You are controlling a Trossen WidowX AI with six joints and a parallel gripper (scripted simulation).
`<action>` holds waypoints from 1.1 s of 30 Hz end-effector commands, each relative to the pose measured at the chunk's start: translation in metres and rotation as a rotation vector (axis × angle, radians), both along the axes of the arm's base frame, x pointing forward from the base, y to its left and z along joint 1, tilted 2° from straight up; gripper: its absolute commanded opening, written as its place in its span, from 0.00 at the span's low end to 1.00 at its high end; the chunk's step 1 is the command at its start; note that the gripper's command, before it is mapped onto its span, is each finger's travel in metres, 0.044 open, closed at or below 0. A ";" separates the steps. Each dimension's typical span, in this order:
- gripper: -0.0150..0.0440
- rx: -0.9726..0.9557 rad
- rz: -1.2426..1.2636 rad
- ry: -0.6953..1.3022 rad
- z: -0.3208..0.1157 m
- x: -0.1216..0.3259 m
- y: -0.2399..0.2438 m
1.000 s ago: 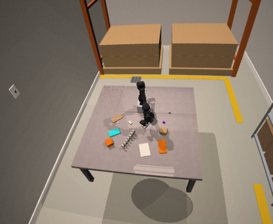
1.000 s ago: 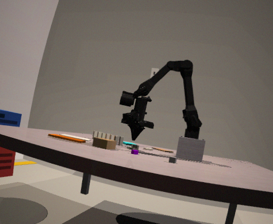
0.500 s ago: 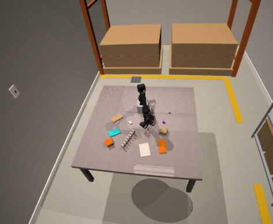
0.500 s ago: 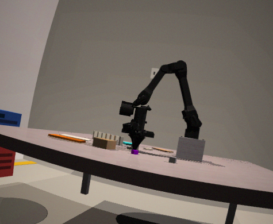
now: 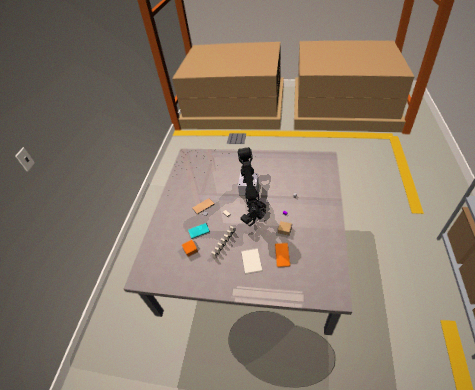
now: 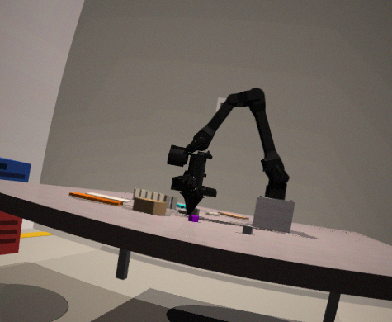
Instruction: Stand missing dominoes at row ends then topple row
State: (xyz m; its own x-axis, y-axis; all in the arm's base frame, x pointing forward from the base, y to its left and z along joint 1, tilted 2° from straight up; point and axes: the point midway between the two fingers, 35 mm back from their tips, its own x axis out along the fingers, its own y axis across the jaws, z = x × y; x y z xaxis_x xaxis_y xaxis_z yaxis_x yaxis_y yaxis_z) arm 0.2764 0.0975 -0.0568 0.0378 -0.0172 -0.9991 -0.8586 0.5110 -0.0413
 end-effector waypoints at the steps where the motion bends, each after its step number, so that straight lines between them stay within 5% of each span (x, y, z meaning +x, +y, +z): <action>1: 0.25 -0.001 0.001 -0.004 0.021 0.008 -0.002; 5: 0.25 -0.006 0.000 -0.004 0.077 0.021 -0.014; 11: 0.25 -0.006 0.000 -0.004 0.080 0.021 -0.014; 14: 0.39 0.000 -0.142 -0.007 0.080 0.023 -0.015; 27: 0.97 0.052 -1.428 -0.034 0.081 0.036 -0.029; 33: 1.00 0.058 -1.569 -0.037 0.081 0.037 -0.027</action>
